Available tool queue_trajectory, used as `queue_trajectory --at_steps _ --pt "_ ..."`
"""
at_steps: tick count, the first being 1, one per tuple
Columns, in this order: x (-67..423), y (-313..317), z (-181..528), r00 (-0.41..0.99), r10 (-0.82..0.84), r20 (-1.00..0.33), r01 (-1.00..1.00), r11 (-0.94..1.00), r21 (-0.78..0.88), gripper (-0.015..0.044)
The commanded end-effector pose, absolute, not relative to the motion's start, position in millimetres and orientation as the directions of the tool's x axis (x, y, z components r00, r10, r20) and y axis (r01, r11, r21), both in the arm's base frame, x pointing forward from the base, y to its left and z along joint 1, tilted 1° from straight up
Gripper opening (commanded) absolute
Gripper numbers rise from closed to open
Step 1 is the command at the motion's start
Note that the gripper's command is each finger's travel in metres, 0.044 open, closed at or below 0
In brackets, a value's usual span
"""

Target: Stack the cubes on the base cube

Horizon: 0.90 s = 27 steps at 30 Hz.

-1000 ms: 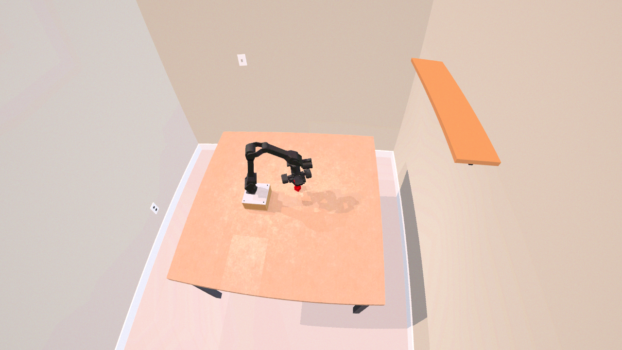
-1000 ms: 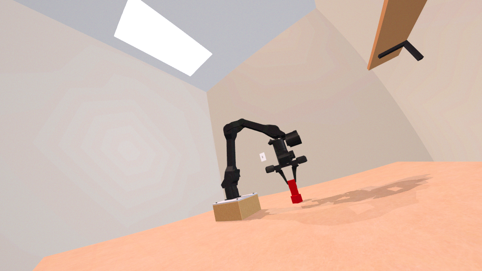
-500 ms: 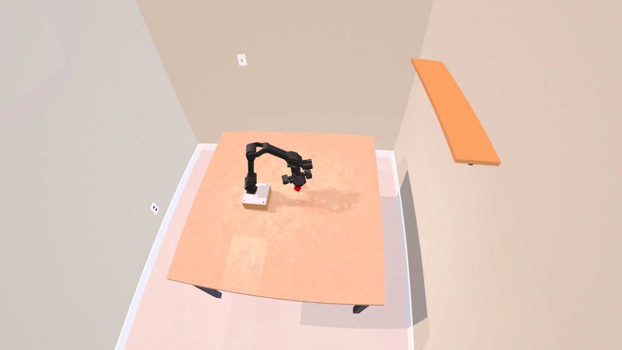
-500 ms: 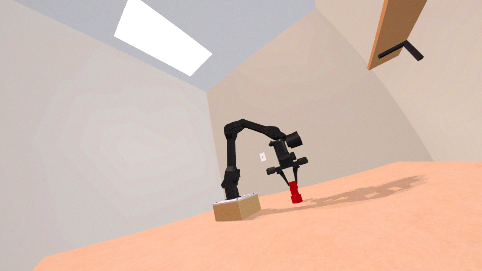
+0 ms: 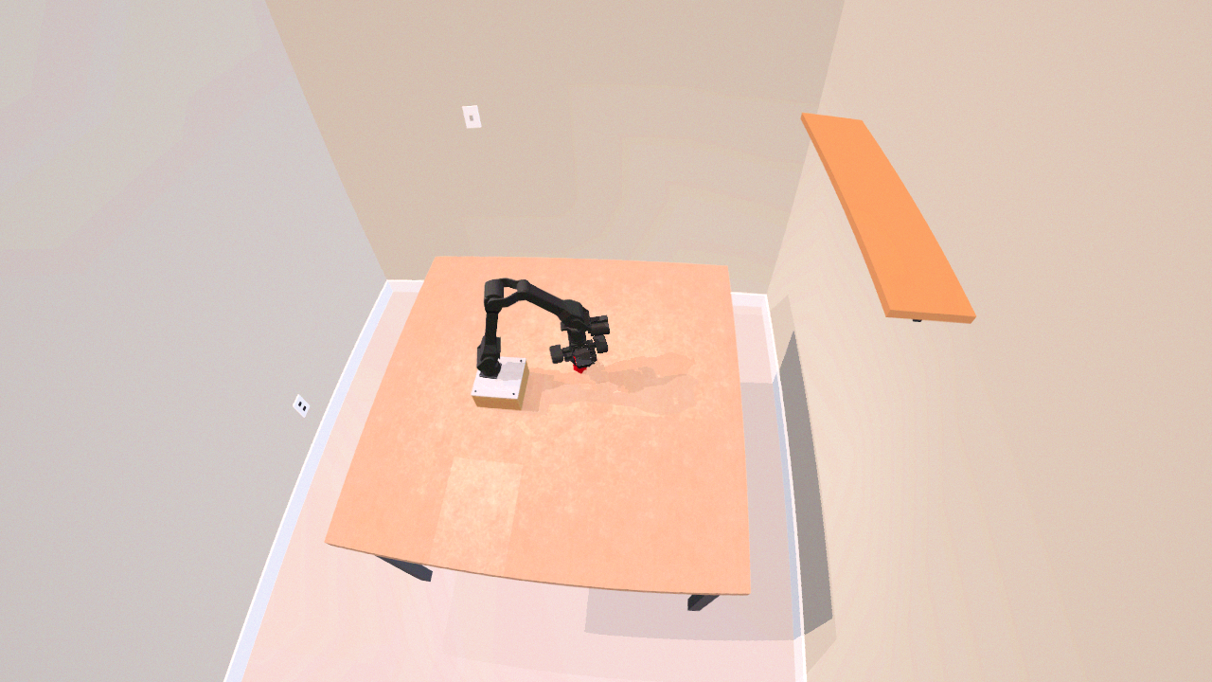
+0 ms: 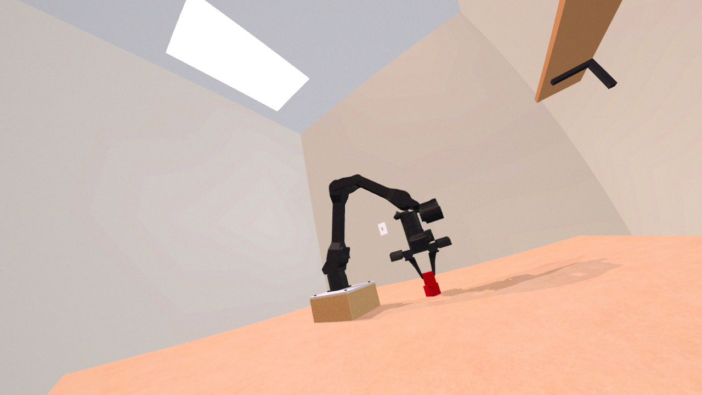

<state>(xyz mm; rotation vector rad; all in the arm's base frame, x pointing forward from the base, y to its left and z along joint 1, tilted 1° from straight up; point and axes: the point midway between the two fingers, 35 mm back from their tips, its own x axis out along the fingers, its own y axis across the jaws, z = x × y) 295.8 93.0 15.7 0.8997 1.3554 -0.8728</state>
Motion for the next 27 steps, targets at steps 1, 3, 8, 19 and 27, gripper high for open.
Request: queue_trajectory --at_steps 1,3,8,19,27 --pt "294.7 92.4 13.4 0.026 -0.002 -1.0 0.911 0.411 0.023 0.0105" --pt "294.7 92.4 13.4 0.026 -0.002 -1.0 0.911 0.411 0.023 0.0105" --pt "294.7 92.4 11.9 0.026 -0.002 -1.0 0.911 0.411 0.023 0.0105" --pt "294.7 92.4 11.9 0.026 -0.002 -1.0 0.911 0.411 0.023 0.0105" --pt "294.7 92.4 11.9 0.026 -0.002 -1.0 0.911 0.411 0.023 0.0205"
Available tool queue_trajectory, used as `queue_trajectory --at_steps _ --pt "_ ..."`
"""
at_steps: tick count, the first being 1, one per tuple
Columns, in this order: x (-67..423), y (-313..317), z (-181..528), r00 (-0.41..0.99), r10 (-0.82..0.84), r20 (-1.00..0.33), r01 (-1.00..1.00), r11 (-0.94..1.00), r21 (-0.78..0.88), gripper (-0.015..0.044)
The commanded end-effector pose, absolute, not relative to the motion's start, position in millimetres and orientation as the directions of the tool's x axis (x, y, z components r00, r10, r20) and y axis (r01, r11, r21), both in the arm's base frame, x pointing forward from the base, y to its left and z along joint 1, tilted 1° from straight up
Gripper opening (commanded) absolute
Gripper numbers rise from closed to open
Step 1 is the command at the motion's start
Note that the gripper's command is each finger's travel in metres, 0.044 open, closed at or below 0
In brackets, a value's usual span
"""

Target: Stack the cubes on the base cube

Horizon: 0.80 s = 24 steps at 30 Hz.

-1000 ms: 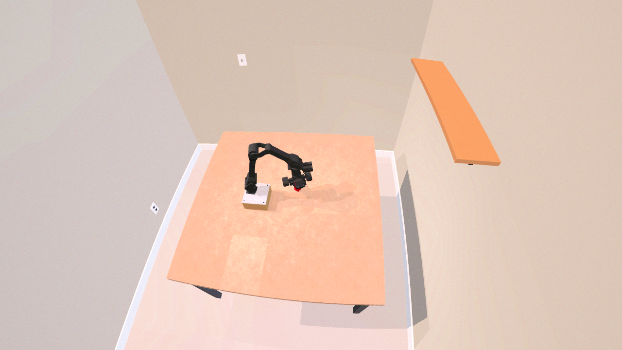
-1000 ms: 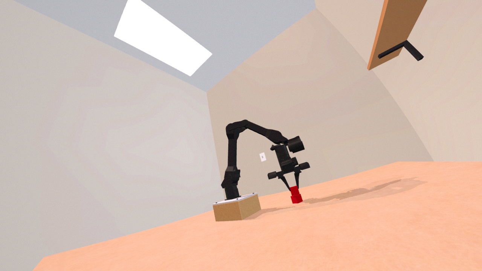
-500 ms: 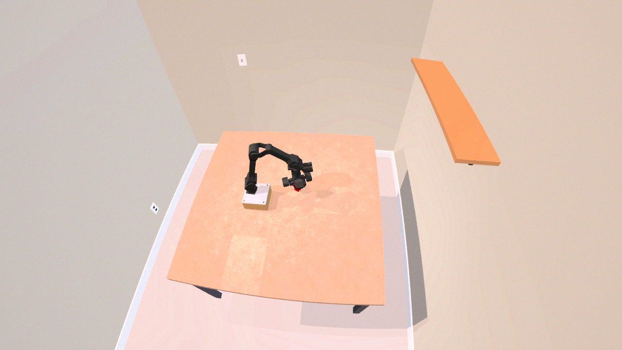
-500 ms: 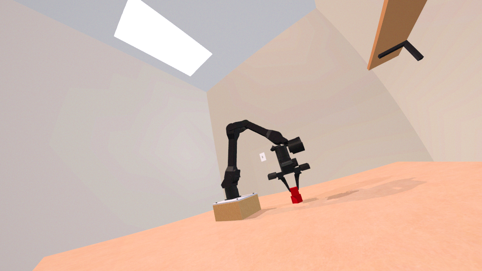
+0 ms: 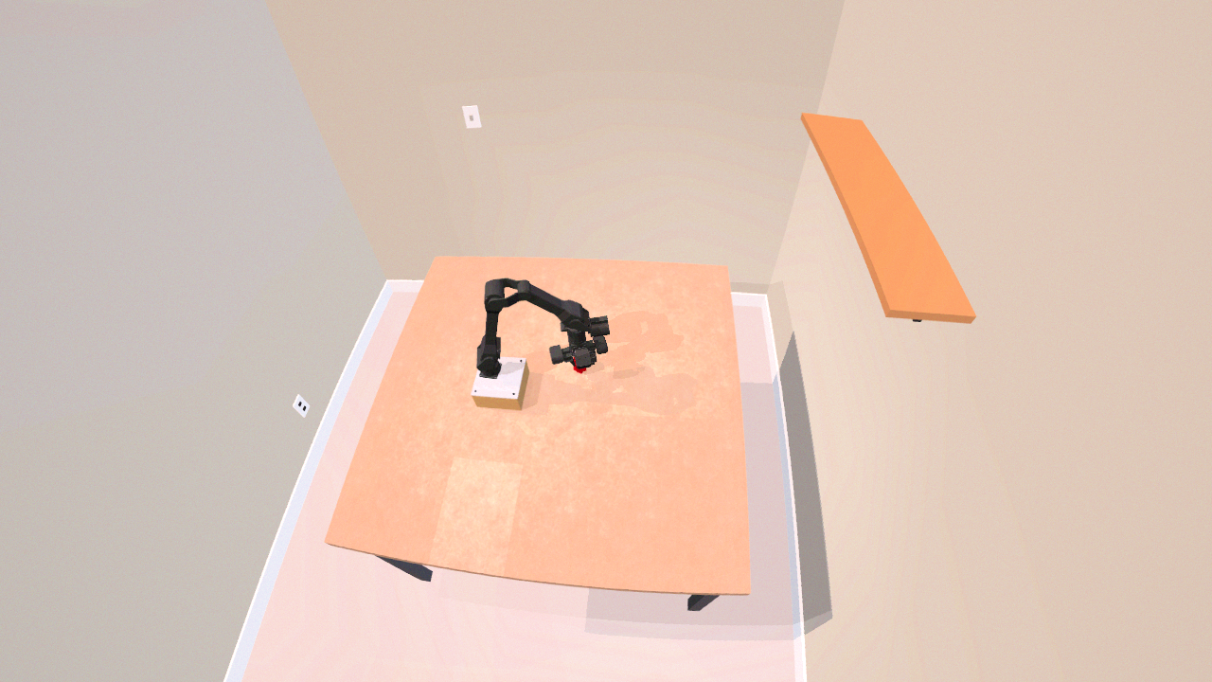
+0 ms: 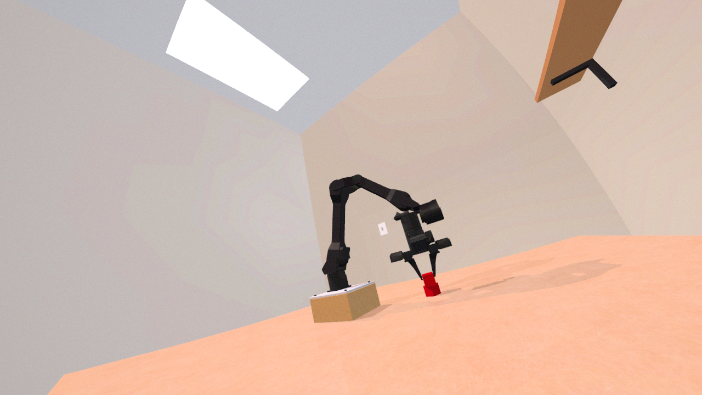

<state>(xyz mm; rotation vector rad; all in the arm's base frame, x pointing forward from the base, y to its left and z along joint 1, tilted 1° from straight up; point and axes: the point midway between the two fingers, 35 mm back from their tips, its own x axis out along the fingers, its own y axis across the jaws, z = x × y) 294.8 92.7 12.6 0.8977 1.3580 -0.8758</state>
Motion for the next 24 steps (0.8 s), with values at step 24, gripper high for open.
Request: queue_trajectory --at_steps 24 --pt "294 93 39 0.026 -0.001 -1.0 0.91 0.413 0.024 0.0205"
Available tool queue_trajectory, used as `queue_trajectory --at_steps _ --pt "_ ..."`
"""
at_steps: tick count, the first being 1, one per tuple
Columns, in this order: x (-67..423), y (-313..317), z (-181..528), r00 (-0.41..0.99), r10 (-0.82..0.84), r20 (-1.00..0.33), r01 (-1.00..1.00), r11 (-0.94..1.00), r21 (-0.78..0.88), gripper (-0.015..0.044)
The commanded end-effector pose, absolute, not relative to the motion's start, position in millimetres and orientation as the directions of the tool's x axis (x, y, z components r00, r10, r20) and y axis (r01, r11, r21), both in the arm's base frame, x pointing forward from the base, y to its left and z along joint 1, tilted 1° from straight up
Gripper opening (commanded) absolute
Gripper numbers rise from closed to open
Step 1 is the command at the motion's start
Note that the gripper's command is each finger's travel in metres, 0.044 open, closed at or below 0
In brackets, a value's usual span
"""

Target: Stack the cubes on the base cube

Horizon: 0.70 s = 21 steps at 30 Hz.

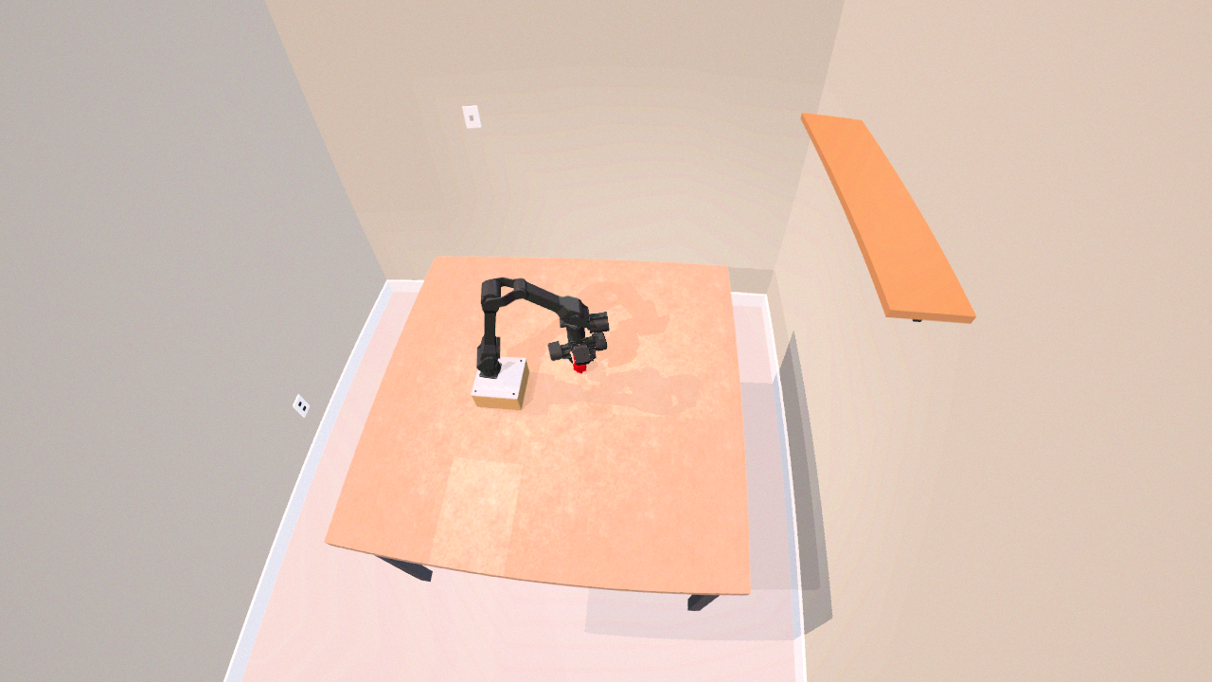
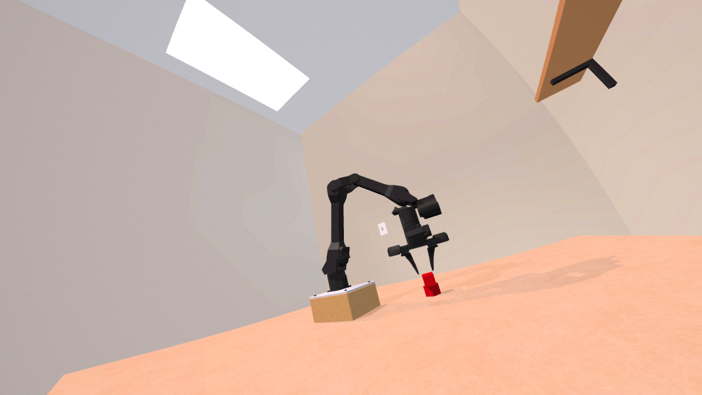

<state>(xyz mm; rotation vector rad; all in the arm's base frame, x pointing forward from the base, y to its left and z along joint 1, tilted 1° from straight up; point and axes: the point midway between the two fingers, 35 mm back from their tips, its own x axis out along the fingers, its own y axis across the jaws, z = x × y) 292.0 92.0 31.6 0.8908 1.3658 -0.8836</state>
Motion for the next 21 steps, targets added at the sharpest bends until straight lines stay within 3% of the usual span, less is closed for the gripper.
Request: queue_trajectory --at_steps 1,21 --pt "294 93 40 0.026 -0.001 -1.0 0.91 0.413 0.024 0.0205" --pt "294 93 61 0.026 -0.001 -1.0 0.91 0.413 0.024 0.0205"
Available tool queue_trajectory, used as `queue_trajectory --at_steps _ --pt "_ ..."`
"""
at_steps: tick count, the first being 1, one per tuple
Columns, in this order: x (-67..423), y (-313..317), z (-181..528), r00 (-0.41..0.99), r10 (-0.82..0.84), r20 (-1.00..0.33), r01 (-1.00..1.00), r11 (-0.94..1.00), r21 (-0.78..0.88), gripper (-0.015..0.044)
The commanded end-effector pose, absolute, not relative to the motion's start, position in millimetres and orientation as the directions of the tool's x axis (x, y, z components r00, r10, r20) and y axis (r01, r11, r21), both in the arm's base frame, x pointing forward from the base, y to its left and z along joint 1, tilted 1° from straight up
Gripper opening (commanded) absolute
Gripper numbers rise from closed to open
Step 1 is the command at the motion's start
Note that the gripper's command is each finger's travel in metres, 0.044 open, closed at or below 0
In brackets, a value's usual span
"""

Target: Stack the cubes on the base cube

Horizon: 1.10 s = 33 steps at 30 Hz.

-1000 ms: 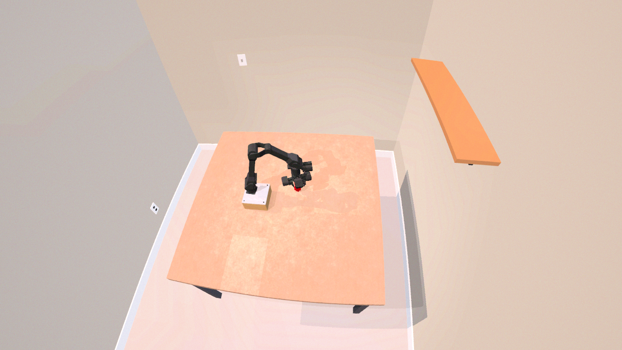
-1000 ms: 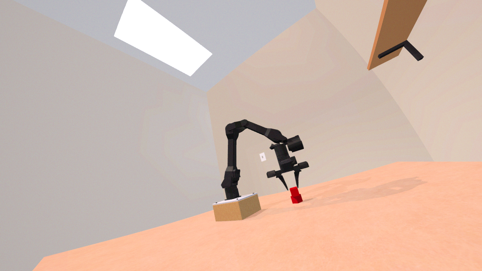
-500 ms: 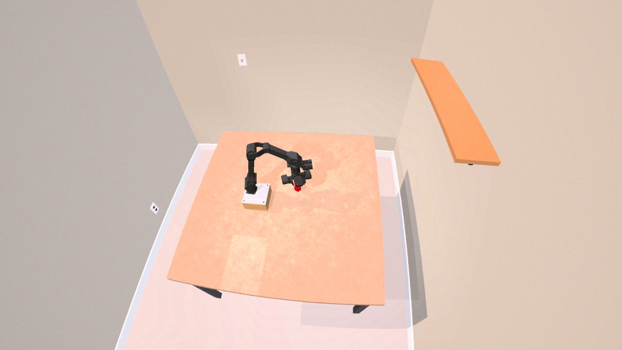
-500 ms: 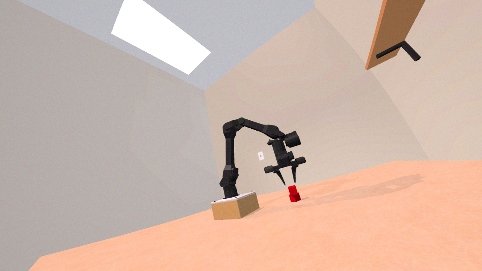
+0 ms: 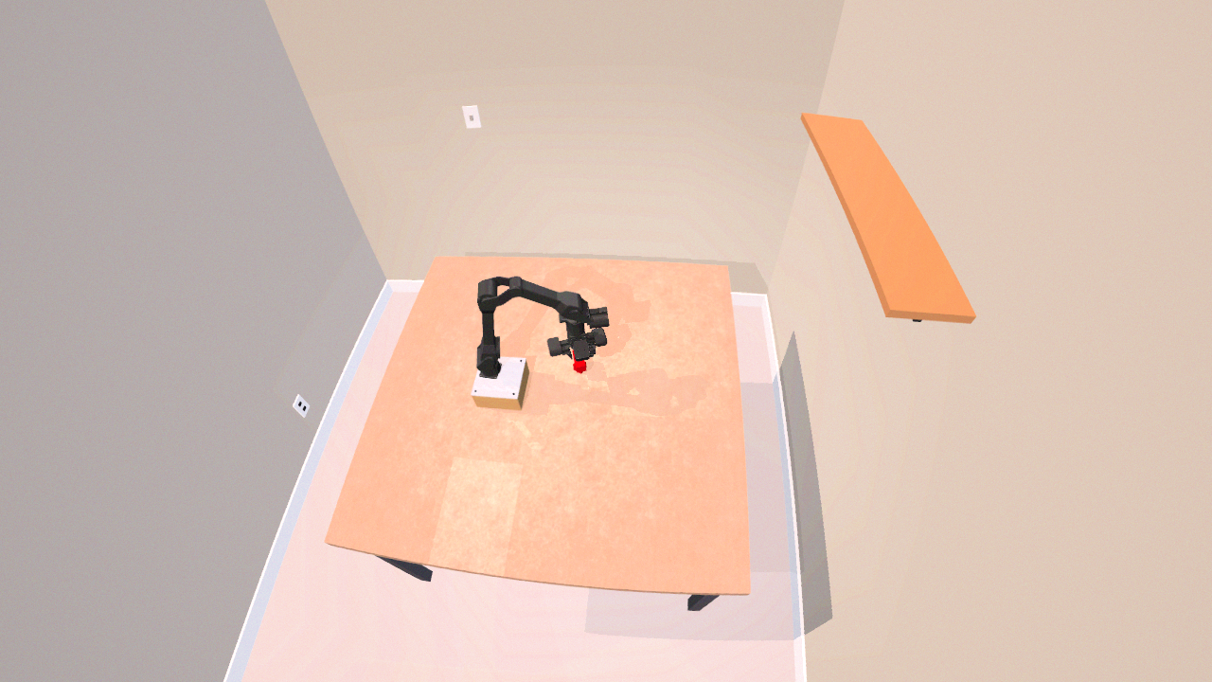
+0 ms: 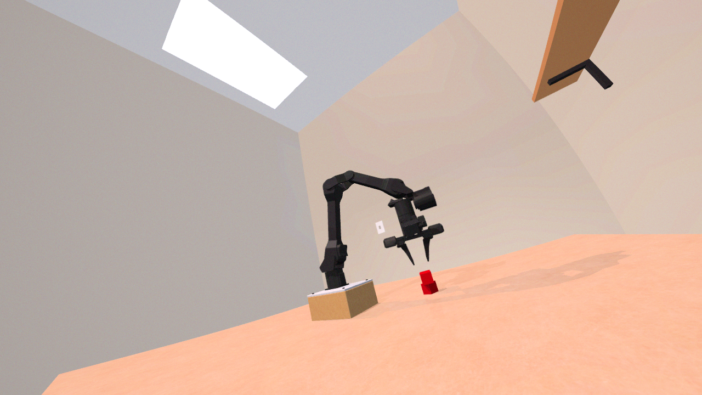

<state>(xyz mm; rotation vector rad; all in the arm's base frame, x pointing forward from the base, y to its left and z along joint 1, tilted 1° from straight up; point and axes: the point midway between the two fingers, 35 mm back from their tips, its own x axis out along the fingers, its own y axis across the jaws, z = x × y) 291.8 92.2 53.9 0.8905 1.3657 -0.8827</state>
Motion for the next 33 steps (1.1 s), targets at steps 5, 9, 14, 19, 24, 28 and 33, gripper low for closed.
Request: queue_trajectory --at_steps 5,9,14,19,24,28,33 --pt "294 93 66 0.026 -0.001 -1.0 0.91 0.413 0.024 0.0205" --pt "294 93 71 0.026 -0.001 -1.0 0.91 0.413 0.024 0.0205" --pt "293 93 76 0.026 -0.001 -1.0 0.91 0.413 0.024 0.0205" --pt "293 93 76 0.026 -0.001 -1.0 0.91 0.413 0.024 0.0205" --pt "292 93 81 0.022 -0.003 -1.0 0.91 0.415 0.018 0.031" --pt "292 93 83 0.021 -0.003 -1.0 0.909 0.415 0.018 0.04" --pt "292 93 85 0.021 -0.003 -1.0 0.909 0.415 0.018 0.04"
